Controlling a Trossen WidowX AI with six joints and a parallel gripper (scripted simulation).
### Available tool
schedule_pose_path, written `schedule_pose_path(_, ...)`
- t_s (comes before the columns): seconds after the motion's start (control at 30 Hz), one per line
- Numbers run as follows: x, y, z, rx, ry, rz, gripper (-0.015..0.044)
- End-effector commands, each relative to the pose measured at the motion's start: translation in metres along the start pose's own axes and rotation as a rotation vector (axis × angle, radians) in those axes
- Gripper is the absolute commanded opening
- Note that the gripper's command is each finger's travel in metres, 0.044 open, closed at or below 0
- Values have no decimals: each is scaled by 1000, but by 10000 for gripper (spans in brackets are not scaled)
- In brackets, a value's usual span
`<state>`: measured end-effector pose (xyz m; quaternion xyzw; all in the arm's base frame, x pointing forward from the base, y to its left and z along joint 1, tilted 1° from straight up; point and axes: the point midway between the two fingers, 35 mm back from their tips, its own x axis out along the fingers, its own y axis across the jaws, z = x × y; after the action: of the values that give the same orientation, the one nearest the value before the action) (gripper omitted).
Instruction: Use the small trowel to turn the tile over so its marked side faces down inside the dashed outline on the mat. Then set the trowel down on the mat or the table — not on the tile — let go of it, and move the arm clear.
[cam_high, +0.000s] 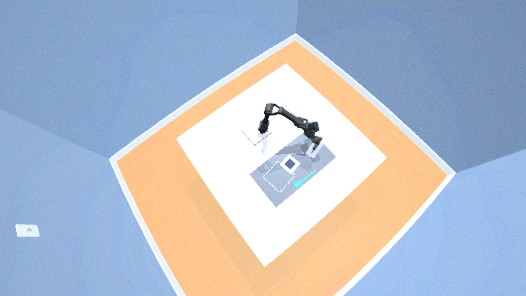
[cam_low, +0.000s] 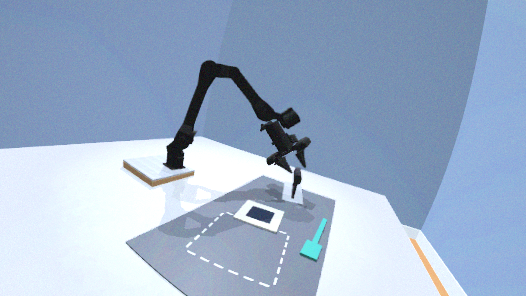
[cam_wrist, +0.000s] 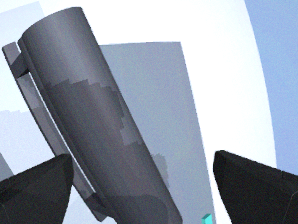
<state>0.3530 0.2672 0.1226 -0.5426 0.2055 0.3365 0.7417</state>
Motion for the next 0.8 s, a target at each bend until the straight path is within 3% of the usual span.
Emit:
schedule_pose_path(0.0,-3,4,-5,-133,-7,-33,300)
schedule_pose_path(0.3,-7,17,-17,-406,-10,-89,300)
schedule_pose_path(0.77,4,15,-16,-411,-10,-91,300)
